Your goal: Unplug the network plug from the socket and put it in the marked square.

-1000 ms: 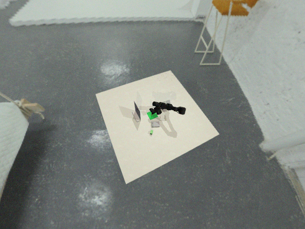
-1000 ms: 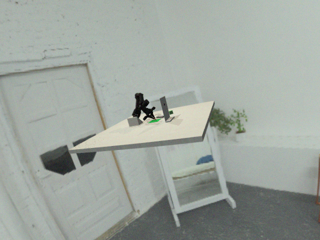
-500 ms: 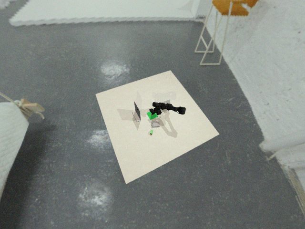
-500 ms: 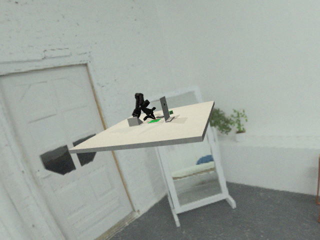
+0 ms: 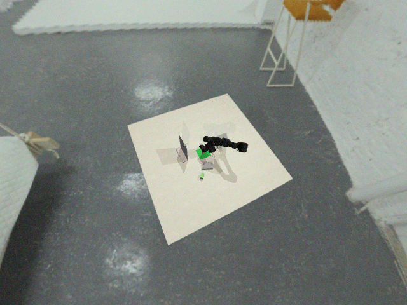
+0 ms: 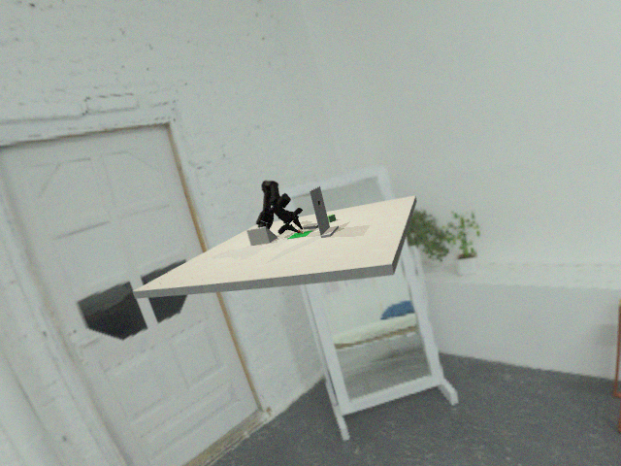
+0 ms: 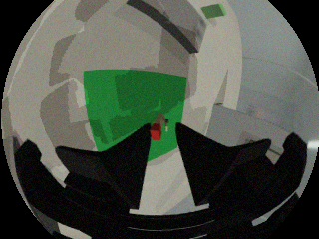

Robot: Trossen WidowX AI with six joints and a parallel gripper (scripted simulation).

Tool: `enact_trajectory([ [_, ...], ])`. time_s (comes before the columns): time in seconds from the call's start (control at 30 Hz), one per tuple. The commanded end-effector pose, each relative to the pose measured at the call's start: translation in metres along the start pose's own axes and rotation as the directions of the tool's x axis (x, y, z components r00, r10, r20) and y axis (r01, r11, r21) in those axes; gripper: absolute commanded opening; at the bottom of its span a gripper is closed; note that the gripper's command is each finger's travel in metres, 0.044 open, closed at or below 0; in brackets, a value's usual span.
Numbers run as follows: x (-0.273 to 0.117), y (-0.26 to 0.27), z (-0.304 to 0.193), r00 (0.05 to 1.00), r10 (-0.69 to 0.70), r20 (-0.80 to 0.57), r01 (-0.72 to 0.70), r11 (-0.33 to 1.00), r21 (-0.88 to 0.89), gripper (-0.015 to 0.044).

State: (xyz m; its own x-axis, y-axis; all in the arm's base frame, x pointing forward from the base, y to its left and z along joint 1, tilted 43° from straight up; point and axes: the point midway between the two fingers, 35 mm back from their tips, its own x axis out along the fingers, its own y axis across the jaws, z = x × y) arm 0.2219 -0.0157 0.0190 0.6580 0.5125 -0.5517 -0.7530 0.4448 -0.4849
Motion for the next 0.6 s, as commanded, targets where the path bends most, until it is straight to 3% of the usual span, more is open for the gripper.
enact_trajectory([
  [0.0,0.0,0.0,0.0,1.0,0.001,0.001,-0.001,1.0,-0.001,0.0156],
  [0.57,-0.013,0.001,-0.004,1.0,0.006,-0.008,-0.006,1.0,0.0,0.0156],
])
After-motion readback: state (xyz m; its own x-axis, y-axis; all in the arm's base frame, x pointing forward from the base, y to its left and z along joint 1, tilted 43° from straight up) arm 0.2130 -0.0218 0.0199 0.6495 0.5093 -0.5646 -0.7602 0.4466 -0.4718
